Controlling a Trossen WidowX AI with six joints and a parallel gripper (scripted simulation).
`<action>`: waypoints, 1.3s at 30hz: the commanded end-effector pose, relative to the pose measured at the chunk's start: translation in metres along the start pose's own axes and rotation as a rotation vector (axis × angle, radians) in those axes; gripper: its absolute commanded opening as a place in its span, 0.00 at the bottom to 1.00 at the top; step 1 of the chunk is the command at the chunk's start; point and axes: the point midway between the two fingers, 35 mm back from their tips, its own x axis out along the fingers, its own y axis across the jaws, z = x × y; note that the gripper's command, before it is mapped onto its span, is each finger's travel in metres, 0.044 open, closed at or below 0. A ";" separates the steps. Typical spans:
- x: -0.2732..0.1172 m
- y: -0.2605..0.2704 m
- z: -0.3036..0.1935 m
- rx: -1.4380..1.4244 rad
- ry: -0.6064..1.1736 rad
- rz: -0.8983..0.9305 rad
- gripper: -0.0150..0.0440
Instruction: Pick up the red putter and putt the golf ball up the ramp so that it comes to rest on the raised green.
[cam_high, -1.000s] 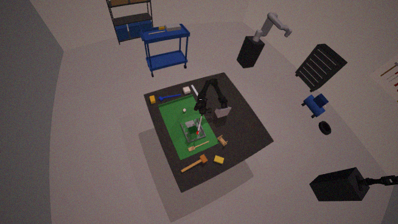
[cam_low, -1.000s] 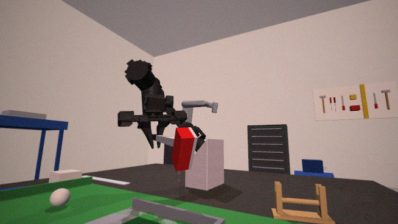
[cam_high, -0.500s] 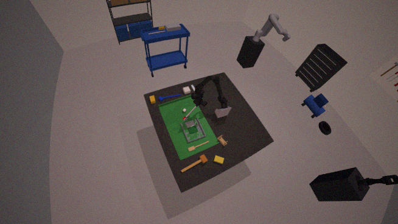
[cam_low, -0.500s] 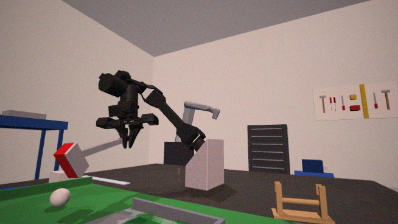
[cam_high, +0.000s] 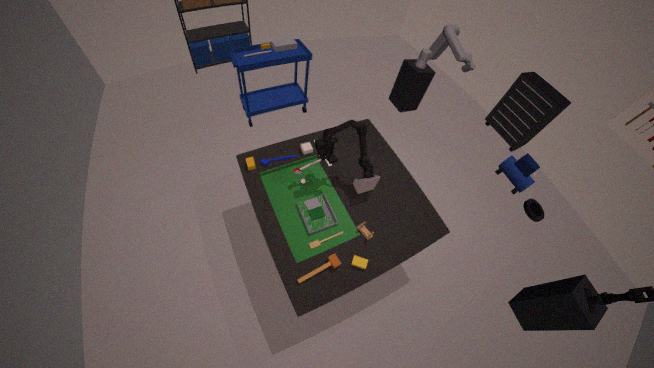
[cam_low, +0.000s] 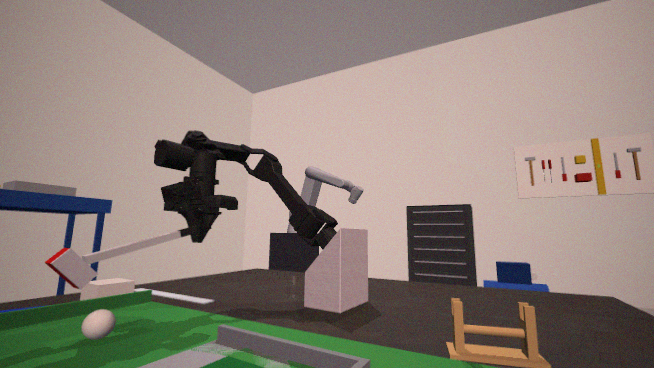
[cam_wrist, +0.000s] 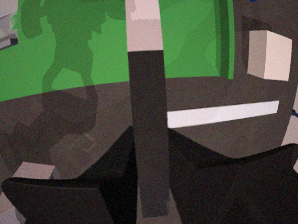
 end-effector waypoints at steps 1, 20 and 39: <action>-0.002 -0.007 -0.006 0.040 0.002 -0.011 0.25; 0.040 -0.008 -0.006 0.041 0.002 -0.013 0.25; 0.068 -0.009 -0.007 0.041 0.001 -0.015 0.25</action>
